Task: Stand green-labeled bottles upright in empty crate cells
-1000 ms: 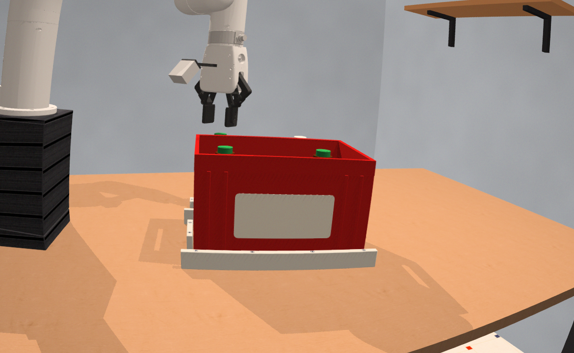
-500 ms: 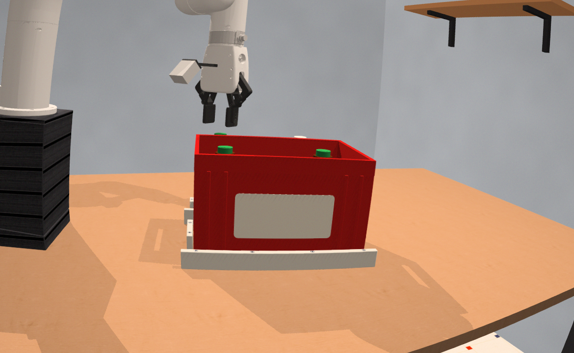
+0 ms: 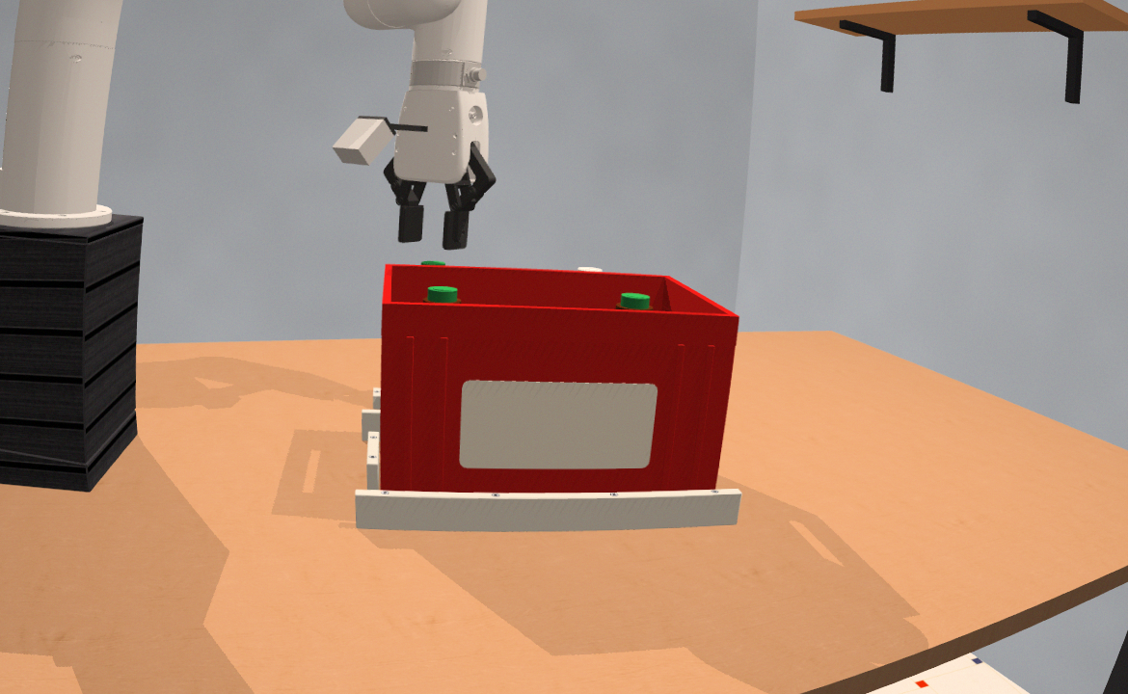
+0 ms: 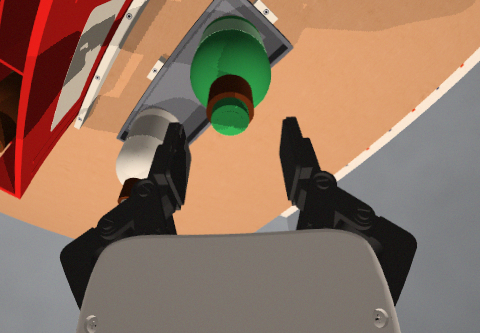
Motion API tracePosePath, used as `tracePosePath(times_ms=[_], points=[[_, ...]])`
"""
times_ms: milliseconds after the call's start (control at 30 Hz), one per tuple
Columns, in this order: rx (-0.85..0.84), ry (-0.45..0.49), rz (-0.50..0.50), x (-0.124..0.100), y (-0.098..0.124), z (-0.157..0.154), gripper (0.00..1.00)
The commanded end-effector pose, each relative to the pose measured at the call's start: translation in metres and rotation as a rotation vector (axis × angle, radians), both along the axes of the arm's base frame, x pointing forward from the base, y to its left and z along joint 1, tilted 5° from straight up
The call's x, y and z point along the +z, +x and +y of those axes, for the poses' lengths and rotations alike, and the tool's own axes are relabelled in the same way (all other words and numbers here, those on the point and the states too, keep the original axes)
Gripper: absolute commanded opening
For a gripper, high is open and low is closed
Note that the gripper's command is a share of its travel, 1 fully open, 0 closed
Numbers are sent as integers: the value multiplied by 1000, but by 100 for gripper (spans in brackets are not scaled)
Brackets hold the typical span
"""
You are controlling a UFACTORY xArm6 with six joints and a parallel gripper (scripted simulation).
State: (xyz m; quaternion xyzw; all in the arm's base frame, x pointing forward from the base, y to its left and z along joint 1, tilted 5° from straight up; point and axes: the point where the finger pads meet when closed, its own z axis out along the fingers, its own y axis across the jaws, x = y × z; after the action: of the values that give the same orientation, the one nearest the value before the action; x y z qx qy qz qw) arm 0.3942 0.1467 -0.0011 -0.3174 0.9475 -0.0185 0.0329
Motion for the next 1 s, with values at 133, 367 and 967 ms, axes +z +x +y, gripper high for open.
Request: tracePosePath(times_ms=[133,367,967], points=[[0,1,-3,0,1,1,65],[0,1,-3,-3,2,0,65],[0,1,-3,-21,3,0,65]])
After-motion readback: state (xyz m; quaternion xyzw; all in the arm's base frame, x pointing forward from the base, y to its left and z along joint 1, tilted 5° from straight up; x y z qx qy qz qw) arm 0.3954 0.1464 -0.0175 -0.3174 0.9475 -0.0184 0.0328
